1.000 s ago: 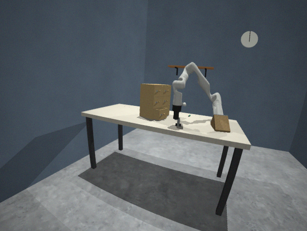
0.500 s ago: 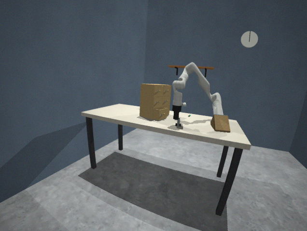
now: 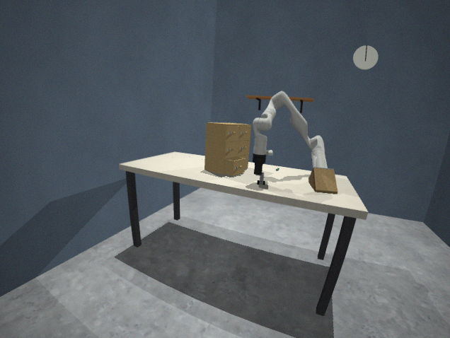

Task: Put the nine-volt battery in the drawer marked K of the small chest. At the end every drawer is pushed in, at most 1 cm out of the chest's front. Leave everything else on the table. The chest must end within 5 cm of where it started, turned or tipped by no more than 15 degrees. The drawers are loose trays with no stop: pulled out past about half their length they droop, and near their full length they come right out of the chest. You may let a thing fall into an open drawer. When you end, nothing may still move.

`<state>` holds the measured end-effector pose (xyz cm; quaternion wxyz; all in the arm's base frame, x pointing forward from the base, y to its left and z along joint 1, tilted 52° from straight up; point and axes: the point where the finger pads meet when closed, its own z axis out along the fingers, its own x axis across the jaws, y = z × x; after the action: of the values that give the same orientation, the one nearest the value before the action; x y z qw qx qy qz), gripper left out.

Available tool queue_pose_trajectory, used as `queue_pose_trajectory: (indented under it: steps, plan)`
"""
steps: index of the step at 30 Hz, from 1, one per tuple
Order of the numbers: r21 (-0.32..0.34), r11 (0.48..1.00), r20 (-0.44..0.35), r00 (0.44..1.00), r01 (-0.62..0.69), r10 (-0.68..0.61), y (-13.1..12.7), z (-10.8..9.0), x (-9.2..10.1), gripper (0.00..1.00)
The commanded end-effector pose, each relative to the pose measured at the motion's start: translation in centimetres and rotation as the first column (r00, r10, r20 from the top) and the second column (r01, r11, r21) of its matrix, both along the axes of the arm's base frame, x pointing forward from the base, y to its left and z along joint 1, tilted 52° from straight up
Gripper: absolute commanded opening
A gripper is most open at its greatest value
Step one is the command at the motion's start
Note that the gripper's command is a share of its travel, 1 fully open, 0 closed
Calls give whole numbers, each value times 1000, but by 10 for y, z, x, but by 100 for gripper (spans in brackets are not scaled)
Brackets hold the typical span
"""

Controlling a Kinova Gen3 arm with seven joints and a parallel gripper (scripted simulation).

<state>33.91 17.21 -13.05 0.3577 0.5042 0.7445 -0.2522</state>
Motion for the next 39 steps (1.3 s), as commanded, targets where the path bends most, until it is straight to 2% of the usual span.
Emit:
queue_pose_trajectory:
  steps: [1, 15, 19, 21, 31, 39]
  plan:
    - [2, 1000, 0, 1000, -1, 1, 1, 0, 0, 51]
    - [2, 1000, 0, 1000, -1, 1, 4, 3, -1, 51]
    - [2, 1000, 0, 1000, -1, 1, 19, 15, -7, 51]
    - [2, 1000, 0, 1000, -1, 1, 19, 15, -7, 51]
    - [2, 1000, 0, 1000, -1, 1, 70, 58, -26, 51]
    - [2, 1000, 0, 1000, -1, 1, 75, 62, -28, 51]
